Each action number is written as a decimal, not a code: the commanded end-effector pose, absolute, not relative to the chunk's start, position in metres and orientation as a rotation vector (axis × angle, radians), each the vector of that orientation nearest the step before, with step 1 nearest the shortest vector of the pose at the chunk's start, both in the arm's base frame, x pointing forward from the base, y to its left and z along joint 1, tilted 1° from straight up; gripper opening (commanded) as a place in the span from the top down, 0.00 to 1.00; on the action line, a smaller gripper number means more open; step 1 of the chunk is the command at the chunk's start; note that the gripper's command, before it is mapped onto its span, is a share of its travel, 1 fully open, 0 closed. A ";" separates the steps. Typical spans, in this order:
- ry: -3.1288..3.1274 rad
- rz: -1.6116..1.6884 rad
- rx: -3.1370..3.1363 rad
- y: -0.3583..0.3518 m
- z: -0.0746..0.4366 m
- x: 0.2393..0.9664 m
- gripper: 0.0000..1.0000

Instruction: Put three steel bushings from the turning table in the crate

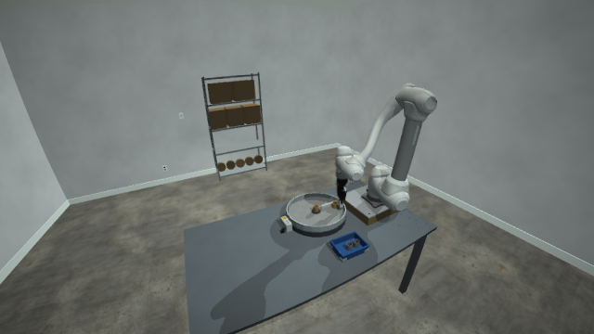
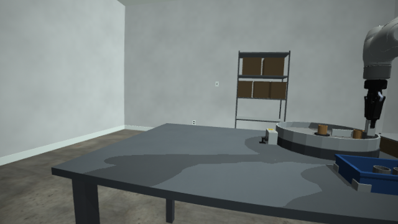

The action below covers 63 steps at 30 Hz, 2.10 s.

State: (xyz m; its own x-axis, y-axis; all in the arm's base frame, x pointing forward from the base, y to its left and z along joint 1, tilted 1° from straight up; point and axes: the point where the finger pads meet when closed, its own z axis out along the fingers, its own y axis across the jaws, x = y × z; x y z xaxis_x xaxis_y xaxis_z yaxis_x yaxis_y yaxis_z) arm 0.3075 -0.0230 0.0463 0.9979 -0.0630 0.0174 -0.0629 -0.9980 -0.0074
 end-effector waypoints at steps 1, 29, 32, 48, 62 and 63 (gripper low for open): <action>0.103 -0.030 -3.134 -0.022 0.042 0.309 0.90; 0.103 -0.030 -3.134 -0.022 0.042 0.309 0.90; 0.103 -0.030 -3.134 -0.022 0.042 0.309 0.90; 0.103 -0.030 -3.134 -0.022 0.042 0.309 1.00; 0.103 -0.030 -3.134 -0.022 0.042 0.309 1.00; 0.103 -0.030 -3.134 -0.022 0.042 0.309 1.00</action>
State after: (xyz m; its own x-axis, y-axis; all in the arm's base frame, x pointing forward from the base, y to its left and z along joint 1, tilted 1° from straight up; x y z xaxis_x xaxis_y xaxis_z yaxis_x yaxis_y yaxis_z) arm 0.3077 -0.0224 0.0450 0.9978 -0.0633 0.0178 -0.0632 -0.9980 -0.0085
